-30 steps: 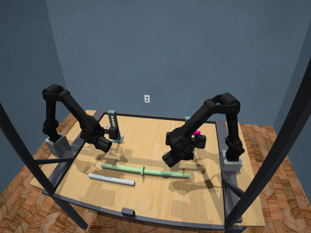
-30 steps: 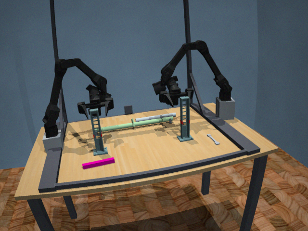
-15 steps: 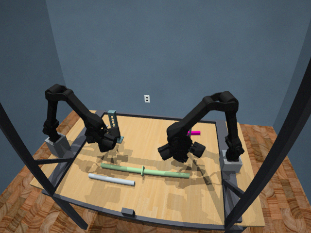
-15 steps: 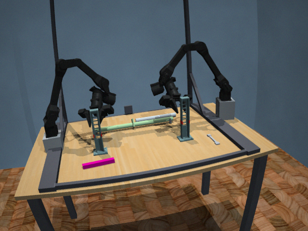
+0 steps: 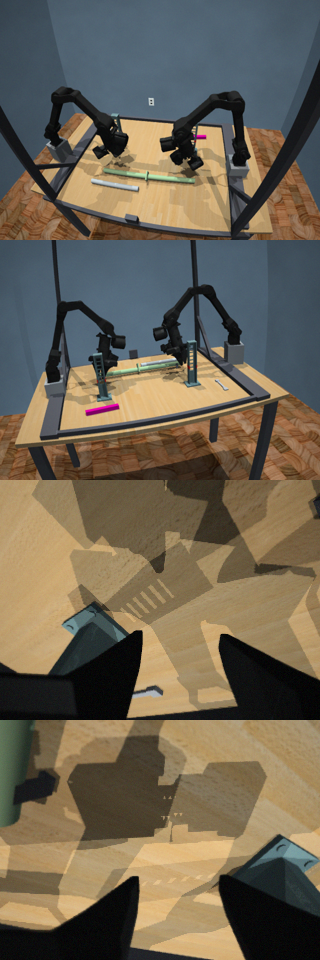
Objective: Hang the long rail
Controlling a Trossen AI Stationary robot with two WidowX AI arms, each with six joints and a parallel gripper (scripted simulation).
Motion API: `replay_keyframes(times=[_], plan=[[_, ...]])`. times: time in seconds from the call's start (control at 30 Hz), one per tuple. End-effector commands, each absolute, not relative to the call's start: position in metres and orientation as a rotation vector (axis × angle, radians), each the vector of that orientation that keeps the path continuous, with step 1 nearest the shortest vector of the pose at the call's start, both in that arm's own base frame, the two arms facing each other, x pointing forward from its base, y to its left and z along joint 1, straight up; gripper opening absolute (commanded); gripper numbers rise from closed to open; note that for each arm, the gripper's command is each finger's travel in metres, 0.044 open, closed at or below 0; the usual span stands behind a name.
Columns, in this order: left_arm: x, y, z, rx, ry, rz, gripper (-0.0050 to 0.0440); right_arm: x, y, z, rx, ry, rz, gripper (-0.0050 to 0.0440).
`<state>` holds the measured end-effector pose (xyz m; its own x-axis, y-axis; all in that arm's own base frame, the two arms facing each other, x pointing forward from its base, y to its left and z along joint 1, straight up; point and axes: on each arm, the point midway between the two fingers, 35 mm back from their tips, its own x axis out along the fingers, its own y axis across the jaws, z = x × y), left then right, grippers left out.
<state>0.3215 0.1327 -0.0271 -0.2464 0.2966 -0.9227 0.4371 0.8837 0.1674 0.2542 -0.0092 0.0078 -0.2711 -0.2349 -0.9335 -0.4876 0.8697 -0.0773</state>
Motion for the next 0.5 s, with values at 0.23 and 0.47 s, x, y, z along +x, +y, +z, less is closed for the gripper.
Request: replay_keyframes(times=[0.23,0.47], plan=[[0.363,0.119,-0.031,-0.001,1.62,-0.059,0.0225,0.28,0.013,0.001,-0.015,1.645,0.261,0.0225],[0.39,0.11,-0.026,-0.37,1.476,-0.052,0.0225,0.298,0.036,0.001,0.276,1.545,0.323,0.0225]])
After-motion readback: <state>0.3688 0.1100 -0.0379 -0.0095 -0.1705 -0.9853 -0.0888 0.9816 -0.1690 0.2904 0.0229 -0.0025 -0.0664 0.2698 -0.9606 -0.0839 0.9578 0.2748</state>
